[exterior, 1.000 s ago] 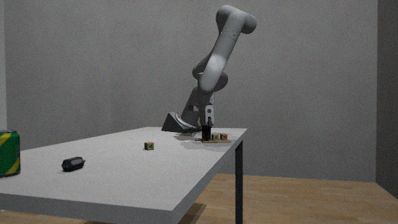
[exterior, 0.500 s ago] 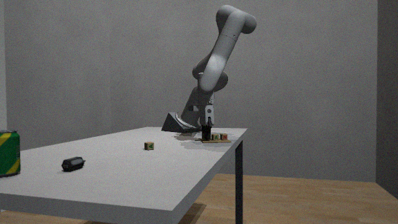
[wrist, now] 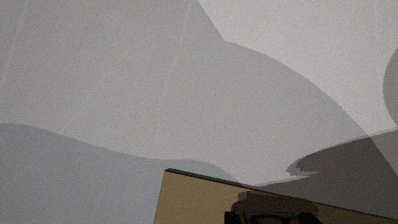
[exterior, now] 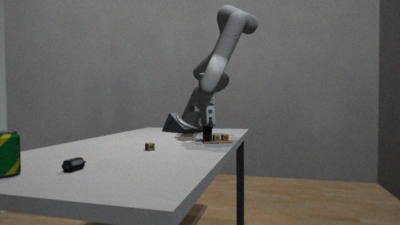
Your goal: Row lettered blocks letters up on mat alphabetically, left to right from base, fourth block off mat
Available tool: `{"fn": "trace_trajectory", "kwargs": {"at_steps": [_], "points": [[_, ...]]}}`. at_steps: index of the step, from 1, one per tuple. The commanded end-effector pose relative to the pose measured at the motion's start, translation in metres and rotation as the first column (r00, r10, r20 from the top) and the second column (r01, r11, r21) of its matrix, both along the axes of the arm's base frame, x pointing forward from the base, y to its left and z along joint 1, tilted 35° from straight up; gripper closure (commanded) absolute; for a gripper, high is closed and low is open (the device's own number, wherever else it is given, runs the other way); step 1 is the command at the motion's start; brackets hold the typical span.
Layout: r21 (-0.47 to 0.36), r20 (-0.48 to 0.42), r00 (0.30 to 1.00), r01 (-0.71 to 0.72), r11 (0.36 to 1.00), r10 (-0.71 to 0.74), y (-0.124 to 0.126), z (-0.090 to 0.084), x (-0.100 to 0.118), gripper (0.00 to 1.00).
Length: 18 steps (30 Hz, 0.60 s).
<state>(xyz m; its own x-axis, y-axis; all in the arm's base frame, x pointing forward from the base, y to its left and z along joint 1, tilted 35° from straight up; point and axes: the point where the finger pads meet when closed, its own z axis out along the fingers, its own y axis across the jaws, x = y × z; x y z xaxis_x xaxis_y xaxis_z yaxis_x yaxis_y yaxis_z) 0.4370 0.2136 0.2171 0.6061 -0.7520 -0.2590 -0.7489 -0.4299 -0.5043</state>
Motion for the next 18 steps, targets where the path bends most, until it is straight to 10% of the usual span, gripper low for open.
{"fn": "trace_trajectory", "kwargs": {"at_steps": [1, 18], "points": [[0.0, 0.001, 1.0, 0.0, 1.0, 0.0, 0.0, 0.0005, 0.0004, 0.72], [0.0, 0.001, 1.0, 0.0, 1.0, 0.0, 0.0013, -0.0017, 0.0011, 0.72]]}}
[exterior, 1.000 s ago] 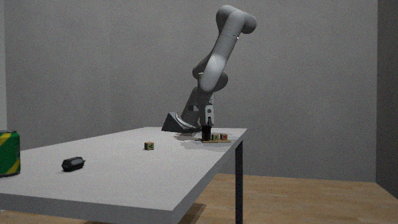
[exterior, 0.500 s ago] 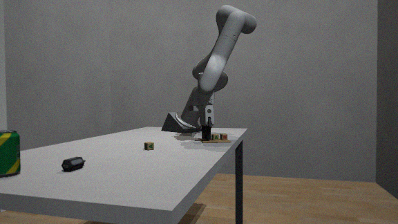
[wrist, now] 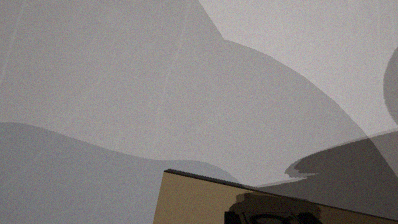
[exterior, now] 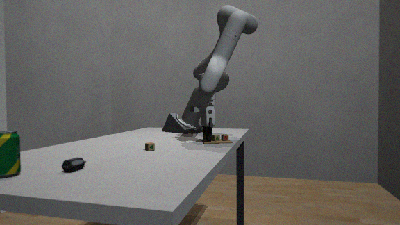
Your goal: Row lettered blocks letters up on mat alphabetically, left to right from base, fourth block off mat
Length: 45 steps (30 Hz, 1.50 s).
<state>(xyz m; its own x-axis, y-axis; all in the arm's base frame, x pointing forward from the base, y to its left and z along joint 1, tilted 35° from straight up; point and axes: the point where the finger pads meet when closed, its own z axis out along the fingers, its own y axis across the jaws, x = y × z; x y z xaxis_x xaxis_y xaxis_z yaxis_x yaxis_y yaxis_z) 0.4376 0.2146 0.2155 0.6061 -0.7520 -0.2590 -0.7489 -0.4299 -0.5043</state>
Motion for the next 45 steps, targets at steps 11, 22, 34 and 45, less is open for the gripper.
{"fn": "trace_trajectory", "kwargs": {"at_steps": [11, 22, 34, 45], "points": [[0.0, 0.001, 1.0, 0.0, 1.0, 0.0, 0.001, -0.0012, 0.001, 0.72], [0.0, 0.001, 1.0, 0.0, 1.0, 0.0, 0.001, -0.0012, 0.001, 0.72], [0.0, 0.001, 1.0, 0.0, 1.0, 0.0, 0.001, -0.0012, 0.001, 0.72], [0.0, 0.001, 1.0, 0.0, 1.0, 0.0, 0.001, -0.0012, 0.001, 0.68]]}}
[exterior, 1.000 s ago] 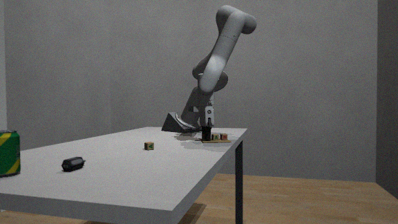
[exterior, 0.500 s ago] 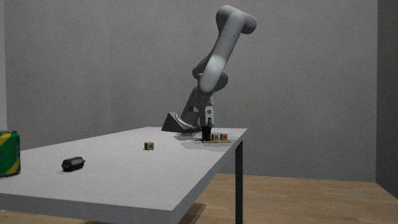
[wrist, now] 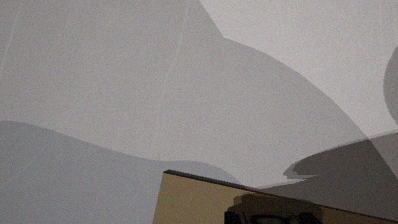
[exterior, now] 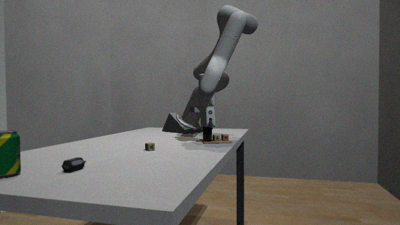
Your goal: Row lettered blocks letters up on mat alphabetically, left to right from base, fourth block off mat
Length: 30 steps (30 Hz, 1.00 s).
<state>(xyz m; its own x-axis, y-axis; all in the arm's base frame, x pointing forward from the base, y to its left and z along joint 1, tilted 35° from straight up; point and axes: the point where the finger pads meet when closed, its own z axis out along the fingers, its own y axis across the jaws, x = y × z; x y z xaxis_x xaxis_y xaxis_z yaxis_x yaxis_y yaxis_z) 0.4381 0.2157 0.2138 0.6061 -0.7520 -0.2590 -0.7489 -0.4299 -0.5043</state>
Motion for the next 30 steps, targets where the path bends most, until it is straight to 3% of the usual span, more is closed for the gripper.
{"fn": "trace_trajectory", "kwargs": {"at_steps": [1, 4, 14, 30], "points": [[0.0, 0.001, 1.0, 0.0, 1.0, 0.0, 0.0, 0.0005, 0.0004, 0.68], [0.0, 0.001, 1.0, 0.0, 1.0, 0.0, 0.0, 0.0005, 0.0004, 0.68], [0.0, 0.001, 1.0, 0.0, 1.0, 0.0, 0.0, 0.0005, 0.0004, 0.52], [0.0, 0.001, 1.0, 0.0, 1.0, 0.0, -0.0025, 0.0045, -0.0009, 0.52]]}}
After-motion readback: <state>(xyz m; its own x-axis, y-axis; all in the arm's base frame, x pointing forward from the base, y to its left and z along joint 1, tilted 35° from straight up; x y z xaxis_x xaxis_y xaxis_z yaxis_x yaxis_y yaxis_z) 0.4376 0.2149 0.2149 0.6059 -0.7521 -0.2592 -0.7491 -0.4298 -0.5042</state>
